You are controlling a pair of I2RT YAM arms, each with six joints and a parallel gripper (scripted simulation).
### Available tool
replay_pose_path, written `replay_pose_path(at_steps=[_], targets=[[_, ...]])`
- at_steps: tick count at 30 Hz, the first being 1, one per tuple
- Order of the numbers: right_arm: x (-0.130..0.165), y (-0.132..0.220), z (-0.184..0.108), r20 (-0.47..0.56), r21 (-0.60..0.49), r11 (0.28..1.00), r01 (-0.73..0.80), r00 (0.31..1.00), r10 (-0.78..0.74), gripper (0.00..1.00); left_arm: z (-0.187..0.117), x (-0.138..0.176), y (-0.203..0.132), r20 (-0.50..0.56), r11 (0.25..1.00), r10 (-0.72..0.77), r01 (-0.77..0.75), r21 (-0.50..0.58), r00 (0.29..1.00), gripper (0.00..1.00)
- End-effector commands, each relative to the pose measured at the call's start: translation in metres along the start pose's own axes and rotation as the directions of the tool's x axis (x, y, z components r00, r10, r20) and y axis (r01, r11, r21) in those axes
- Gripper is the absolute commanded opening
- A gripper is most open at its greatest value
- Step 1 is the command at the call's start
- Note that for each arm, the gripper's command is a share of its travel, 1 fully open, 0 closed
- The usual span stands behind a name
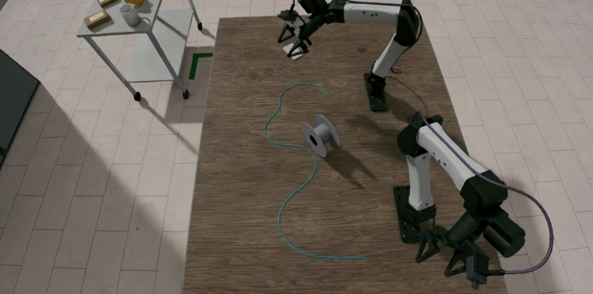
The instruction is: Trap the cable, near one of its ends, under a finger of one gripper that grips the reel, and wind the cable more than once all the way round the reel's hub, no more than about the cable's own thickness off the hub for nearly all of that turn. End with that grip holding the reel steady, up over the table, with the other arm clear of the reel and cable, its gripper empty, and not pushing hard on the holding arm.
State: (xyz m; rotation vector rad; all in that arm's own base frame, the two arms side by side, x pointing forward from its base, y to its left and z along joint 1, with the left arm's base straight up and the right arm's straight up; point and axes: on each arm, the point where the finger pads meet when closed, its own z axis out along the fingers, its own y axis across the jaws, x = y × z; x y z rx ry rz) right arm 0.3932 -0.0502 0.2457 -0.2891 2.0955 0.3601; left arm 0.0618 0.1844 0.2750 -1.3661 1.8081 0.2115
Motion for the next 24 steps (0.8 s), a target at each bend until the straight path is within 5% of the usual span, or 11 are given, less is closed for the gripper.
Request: replay_pose_path(at_steps=[1,17,18,24], targets=[[-0.006,0.001,-0.003,0.014,0.004,1.000,0.014,1.000,-0.014,1.00,-0.001,-0.002,0.000,0.005,1.000,0.005,-0.005,0.000,1.000,1.00],[-0.006,0.001,-0.003,0.014,0.004,1.000,0.014,1.000,-0.014,1.00,-0.001,-0.002,0.000,0.005,1.000,0.005,-0.005,0.000,1.000,1.00],[0.019,-0.002,0.009,-0.047,-0.009,0.999,-0.047,0.998,0.046,1.00,0.003,0.009,0.000,-0.020,1.000,-0.019,0.019,0.001,1.000,1.00],[0.001,-0.001,0.000,0.001,0.006,1.000,-0.002,1.000,0.002,1.00,0.002,0.003,0.001,-0.008,1.000,-0.008,0.008,-0.003,1.000,1.00]])
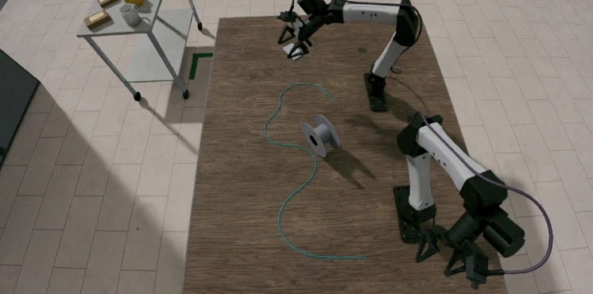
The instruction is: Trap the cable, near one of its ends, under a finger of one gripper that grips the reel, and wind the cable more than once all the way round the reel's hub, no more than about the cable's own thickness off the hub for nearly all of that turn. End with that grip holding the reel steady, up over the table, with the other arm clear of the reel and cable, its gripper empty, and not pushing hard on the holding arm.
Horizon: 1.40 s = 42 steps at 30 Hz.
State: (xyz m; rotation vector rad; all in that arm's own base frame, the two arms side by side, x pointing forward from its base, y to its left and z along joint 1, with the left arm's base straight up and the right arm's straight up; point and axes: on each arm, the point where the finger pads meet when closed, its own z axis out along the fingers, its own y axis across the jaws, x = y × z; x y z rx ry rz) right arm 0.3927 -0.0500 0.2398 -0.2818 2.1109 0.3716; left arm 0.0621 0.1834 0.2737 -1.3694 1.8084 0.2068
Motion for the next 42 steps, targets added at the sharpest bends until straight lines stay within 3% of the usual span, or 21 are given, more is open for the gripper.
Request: replay_pose_path(at_steps=[1,15,25,28,35,42], targets=[[-0.004,0.000,-0.002,0.013,0.010,1.000,0.010,1.000,-0.010,1.00,0.001,0.002,0.001,-0.004,1.000,-0.005,0.004,-0.003,1.000,1.00],[-0.032,0.002,-0.024,0.044,0.063,0.998,0.026,0.999,-0.029,1.00,-0.012,-0.020,0.005,0.041,0.998,0.027,-0.024,-0.063,0.999,1.00],[-0.090,0.007,-0.085,0.115,0.234,0.972,0.020,0.992,-0.048,1.00,-0.054,-0.069,0.013,0.150,0.966,0.088,-0.048,-0.253,0.985,1.00],[-0.094,0.005,-0.089,0.114,0.252,0.968,0.008,0.993,-0.038,1.00,-0.060,-0.073,0.013,0.157,0.961,0.087,-0.041,-0.275,0.984,1.00],[-0.142,0.033,-0.176,0.228,0.419,0.907,-0.031,0.971,-0.072,1.00,-0.118,-0.122,0.012,0.304,0.890,0.164,-0.008,-0.456,0.939,1.00],[-0.165,0.066,-0.261,0.342,0.548,0.828,-0.118,0.935,-0.094,1.00,-0.182,-0.160,0.001,0.452,0.808,0.236,0.084,-0.583,0.861,1.00]])
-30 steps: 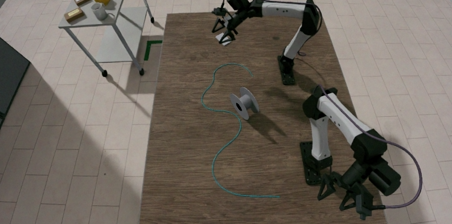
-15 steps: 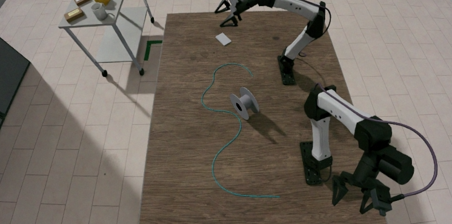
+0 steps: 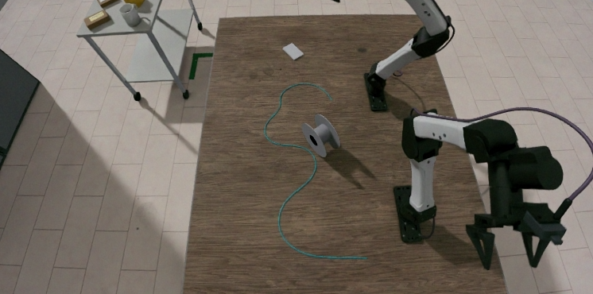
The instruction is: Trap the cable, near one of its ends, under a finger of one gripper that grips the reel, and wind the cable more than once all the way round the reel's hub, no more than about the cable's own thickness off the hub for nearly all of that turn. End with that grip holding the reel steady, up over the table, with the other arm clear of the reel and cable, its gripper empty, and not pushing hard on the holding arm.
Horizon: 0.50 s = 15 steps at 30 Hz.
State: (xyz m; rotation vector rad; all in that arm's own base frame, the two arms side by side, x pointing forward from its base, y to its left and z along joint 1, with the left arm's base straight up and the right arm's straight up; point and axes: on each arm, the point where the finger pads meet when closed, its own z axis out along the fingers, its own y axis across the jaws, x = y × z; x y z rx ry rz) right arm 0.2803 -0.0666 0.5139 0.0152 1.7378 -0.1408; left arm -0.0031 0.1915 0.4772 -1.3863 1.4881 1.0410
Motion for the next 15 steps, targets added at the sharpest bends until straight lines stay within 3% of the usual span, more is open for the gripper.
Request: replay_pose_path(at_steps=[1,3,10,15], targets=[[-0.004,-0.012,-0.025,-0.033,0.110,0.993,-0.050,0.998,0.054,1.00,-0.006,-0.021,0.021,0.047,0.992,-0.028,0.034,-0.123,0.999,1.00],[-0.008,-0.014,-0.034,-0.022,0.131,0.990,-0.057,0.998,0.061,1.00,-0.010,-0.027,0.024,0.062,0.989,-0.033,0.042,-0.144,0.998,1.00],[-0.037,-0.015,-0.109,0.101,0.246,0.964,-0.102,0.992,0.079,1.00,-0.049,-0.070,0.039,0.226,0.961,-0.035,0.095,-0.259,0.973,1.00],[-0.044,-0.014,-0.136,0.142,0.282,0.951,-0.127,0.986,0.090,1.00,-0.066,-0.085,0.044,0.288,0.946,-0.038,0.127,-0.298,0.957,1.00]])
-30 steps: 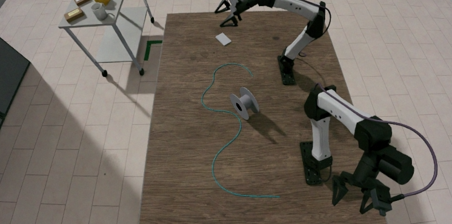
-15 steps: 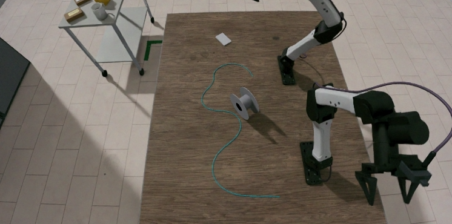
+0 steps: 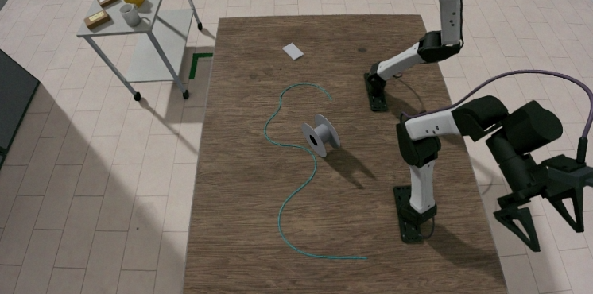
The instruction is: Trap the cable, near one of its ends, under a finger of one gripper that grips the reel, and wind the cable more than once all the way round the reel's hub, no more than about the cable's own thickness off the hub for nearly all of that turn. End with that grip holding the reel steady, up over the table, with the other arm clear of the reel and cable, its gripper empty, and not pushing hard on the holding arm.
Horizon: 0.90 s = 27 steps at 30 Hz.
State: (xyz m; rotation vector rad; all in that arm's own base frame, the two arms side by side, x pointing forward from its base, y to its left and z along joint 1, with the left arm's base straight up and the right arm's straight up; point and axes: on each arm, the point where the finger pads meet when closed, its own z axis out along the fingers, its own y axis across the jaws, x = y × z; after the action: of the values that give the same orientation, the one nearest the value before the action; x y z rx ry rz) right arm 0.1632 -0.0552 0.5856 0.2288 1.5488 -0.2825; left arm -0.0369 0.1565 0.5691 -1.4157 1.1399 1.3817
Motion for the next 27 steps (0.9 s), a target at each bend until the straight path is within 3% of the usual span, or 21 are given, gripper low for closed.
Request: replay_pose_path(at_steps=[1,15,21,27], targets=[[0.004,-0.012,-0.009,-0.032,0.073,0.997,-0.032,0.999,0.034,1.00,0.001,-0.012,0.009,0.029,0.999,-0.031,0.032,-0.042,0.999,1.00],[0.001,-0.011,-0.017,-0.015,0.072,0.997,-0.037,0.999,0.038,1.00,-0.007,-0.016,0.010,0.047,0.998,-0.038,0.040,-0.045,0.998,1.00],[-0.002,0.001,-0.017,-0.008,-0.007,0.999,-0.037,0.999,0.037,1.00,-0.006,-0.017,0.001,0.047,0.999,-0.035,0.034,0.013,0.998,1.00],[-0.003,0.031,-0.020,-0.009,-0.198,0.979,-0.038,0.999,0.037,1.00,-0.008,-0.017,-0.021,0.046,0.988,-0.035,0.027,0.154,0.998,1.00]])
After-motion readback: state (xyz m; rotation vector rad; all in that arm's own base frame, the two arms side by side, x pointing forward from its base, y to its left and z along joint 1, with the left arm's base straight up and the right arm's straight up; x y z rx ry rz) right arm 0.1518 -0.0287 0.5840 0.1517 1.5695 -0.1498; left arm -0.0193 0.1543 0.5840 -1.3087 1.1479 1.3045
